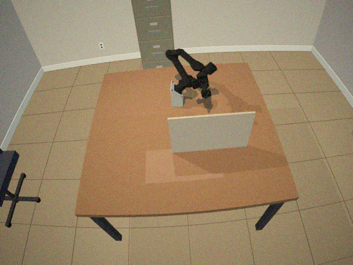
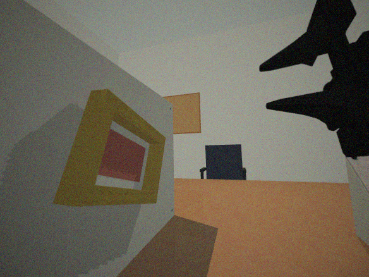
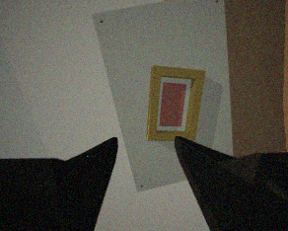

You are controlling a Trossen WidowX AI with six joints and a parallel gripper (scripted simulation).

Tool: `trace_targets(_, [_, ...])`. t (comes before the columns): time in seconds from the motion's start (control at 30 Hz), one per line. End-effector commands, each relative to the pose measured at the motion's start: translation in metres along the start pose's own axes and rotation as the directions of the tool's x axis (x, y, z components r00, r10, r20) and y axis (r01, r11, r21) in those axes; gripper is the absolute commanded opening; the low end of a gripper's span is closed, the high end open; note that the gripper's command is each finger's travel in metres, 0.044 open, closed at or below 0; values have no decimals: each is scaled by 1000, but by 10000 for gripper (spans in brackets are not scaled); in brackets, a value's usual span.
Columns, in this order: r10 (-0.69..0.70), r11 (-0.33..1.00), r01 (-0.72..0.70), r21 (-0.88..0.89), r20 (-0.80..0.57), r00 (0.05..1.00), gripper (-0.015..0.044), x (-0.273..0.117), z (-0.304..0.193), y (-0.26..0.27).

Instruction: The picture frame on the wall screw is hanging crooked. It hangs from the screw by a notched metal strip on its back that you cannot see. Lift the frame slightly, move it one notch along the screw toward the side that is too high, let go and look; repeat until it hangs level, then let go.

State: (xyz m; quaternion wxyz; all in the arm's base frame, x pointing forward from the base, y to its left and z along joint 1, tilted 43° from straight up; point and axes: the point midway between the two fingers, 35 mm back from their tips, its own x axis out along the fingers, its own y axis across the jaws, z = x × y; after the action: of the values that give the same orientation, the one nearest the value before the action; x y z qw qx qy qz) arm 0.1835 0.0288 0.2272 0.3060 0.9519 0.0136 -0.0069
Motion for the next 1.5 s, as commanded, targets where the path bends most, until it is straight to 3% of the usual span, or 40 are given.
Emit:
trace_targets(0.0, [5, 1000, -5, 8, -1, 1000, 260, 0, 0, 1])
trace_targets(0.6, [0, 1000, 0, 1, -1, 1000, 260, 1, 0, -1])
trace_targets(1.0, [45, 997, -41, 63, -61, 997, 260, 63, 2, -34])
trace_targets(1.47, [51, 997, -46, 69, -69, 996, 260, 73, 7, -37])
